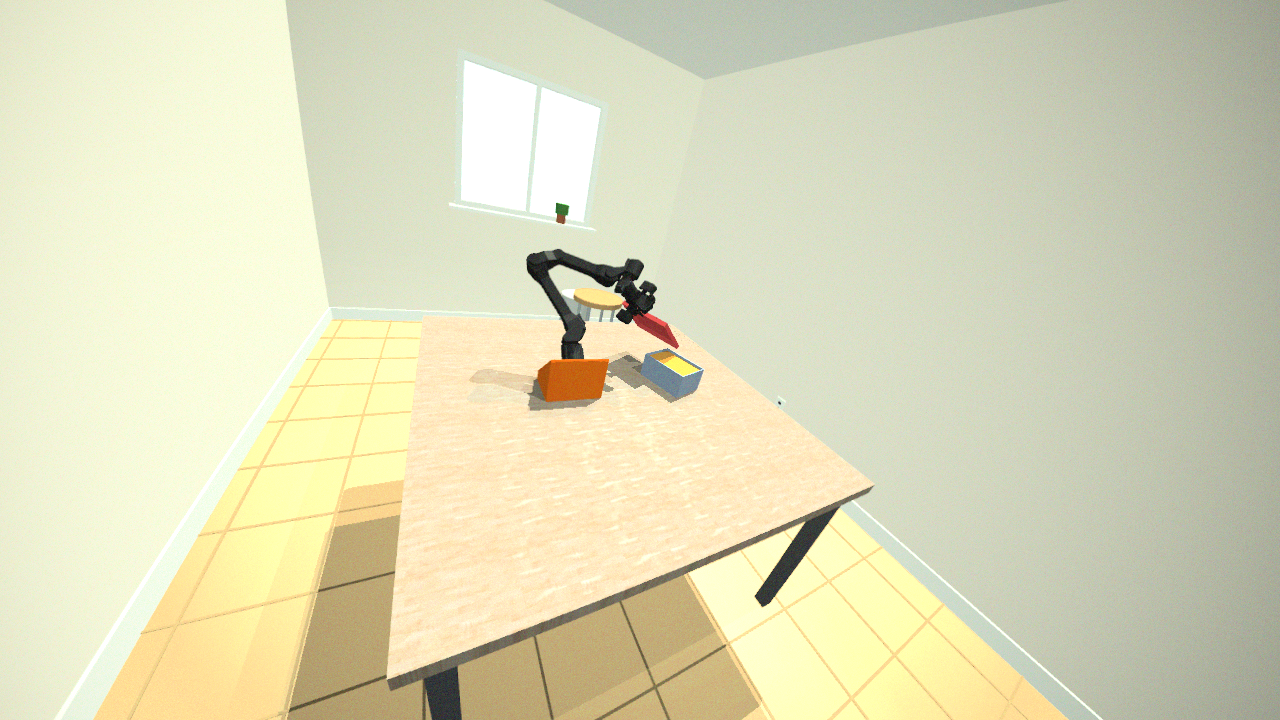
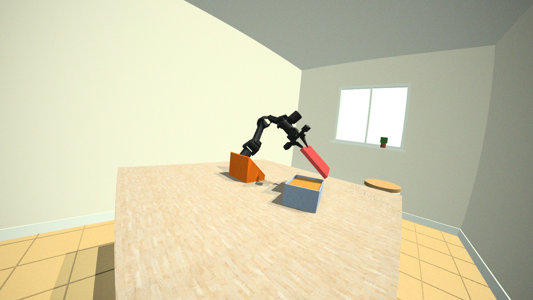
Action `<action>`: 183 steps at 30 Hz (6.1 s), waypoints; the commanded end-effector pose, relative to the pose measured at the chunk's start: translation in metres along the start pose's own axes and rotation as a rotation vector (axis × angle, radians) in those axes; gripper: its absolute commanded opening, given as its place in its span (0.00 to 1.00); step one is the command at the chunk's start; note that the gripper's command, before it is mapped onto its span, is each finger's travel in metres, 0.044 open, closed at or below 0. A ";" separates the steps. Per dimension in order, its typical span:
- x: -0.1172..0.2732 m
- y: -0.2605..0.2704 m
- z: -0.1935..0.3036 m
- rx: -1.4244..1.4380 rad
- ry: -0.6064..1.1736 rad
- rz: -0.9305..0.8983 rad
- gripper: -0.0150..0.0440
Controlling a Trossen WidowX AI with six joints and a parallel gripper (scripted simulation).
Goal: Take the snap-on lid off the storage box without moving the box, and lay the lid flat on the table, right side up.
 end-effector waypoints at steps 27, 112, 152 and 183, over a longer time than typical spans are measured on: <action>0.007 -0.002 0.058 -0.001 -0.006 -0.009 0.25; -0.018 -0.045 0.106 -0.004 -0.001 -0.013 0.25; -0.039 -0.069 0.106 -0.006 0.000 -0.013 0.25; -0.055 -0.088 0.107 -0.007 0.001 -0.014 0.25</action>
Point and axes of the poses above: the point midway between the two fingers, 35 mm back from their tips, its own x axis back along the fingers, its own y axis across the jaws, z = x × y, the point moved 2 cm from there along x, back along the fingers, and after that the axes turned 1 degree about x, right-handed, at the moved point
